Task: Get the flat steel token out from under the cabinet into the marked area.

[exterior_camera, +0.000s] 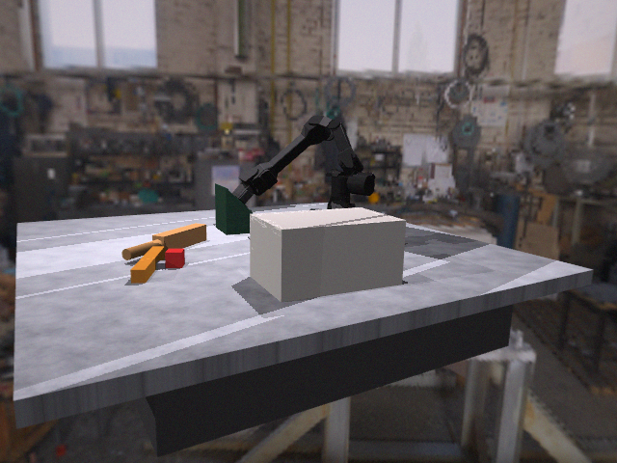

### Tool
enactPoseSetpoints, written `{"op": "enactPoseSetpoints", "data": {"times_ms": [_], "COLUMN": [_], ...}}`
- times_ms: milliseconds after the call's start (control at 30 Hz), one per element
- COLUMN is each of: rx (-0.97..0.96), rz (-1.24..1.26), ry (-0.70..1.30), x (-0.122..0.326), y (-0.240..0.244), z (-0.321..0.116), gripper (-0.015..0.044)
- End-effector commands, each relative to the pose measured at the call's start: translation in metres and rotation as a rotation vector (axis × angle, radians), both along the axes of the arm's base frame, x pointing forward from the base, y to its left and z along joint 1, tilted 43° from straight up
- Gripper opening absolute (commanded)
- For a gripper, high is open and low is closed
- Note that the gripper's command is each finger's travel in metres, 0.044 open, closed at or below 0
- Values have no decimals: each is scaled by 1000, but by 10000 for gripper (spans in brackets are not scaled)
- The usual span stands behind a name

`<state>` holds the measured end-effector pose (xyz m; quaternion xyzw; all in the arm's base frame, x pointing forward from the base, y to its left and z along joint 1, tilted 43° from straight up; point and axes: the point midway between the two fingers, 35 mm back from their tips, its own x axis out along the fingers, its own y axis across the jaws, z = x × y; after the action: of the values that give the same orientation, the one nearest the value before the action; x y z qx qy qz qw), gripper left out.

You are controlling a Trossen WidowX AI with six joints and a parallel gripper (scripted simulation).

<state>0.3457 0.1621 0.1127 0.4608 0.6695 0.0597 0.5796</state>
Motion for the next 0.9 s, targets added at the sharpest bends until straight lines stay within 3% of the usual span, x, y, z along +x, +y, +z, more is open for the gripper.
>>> {"op": "enactPoseSetpoints", "data": {"times_ms": [0,867], "rx": [-1,-2], "rz": [1,1], "ry": [-6,-8], "x": [8,39], "y": [-4,-19], "z": [-2,-13], "gripper": [0,0]}}
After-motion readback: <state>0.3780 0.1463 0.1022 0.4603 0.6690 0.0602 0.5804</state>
